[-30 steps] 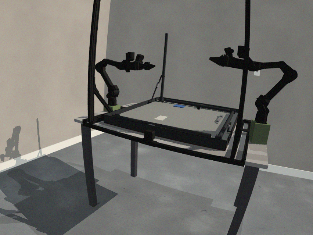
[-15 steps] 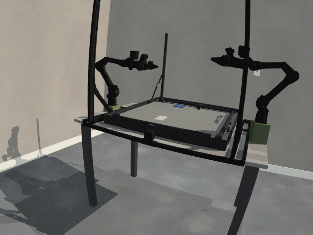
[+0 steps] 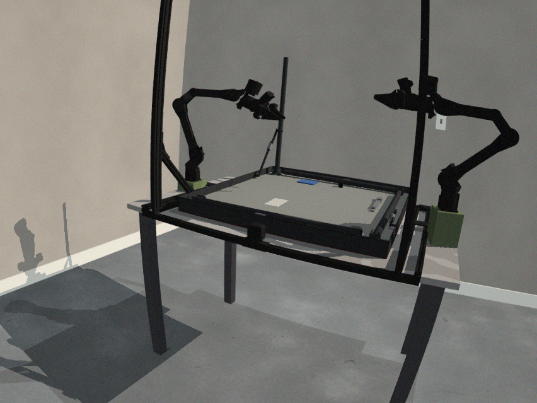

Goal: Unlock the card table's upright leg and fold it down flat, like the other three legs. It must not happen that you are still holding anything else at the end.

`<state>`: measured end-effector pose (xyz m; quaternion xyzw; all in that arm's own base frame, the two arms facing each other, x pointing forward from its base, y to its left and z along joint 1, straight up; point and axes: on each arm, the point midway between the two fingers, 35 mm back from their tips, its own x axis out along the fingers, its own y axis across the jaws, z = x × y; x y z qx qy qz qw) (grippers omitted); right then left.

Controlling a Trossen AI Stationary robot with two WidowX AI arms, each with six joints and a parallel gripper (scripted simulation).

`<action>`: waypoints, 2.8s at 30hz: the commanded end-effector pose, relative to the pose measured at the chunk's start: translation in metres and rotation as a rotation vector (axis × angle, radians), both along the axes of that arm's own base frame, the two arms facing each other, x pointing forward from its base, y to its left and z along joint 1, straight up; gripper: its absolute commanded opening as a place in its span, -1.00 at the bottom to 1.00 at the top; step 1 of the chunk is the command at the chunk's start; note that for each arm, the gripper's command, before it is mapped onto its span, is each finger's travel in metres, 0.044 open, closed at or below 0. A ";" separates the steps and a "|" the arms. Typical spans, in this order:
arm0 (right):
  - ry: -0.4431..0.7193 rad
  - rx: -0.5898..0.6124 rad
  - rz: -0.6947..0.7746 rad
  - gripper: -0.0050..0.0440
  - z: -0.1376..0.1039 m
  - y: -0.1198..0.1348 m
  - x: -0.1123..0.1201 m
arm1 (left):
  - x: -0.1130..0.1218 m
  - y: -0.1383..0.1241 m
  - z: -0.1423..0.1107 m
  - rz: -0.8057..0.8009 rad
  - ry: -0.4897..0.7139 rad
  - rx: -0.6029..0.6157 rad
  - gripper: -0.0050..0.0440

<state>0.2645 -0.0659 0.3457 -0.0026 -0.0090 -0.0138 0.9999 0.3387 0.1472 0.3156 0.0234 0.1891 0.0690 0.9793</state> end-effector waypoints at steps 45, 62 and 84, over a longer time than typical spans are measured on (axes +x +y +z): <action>0.018 0.005 0.028 0.84 0.035 0.026 -0.107 | -0.184 0.216 0.007 0.219 0.067 -0.652 0.39; 0.018 0.005 0.028 0.84 0.035 0.026 -0.107 | -0.184 0.216 0.007 0.219 0.067 -0.652 0.39; 0.018 0.005 0.028 0.84 0.035 0.026 -0.107 | -0.210 0.220 -0.128 0.226 0.071 -0.699 0.39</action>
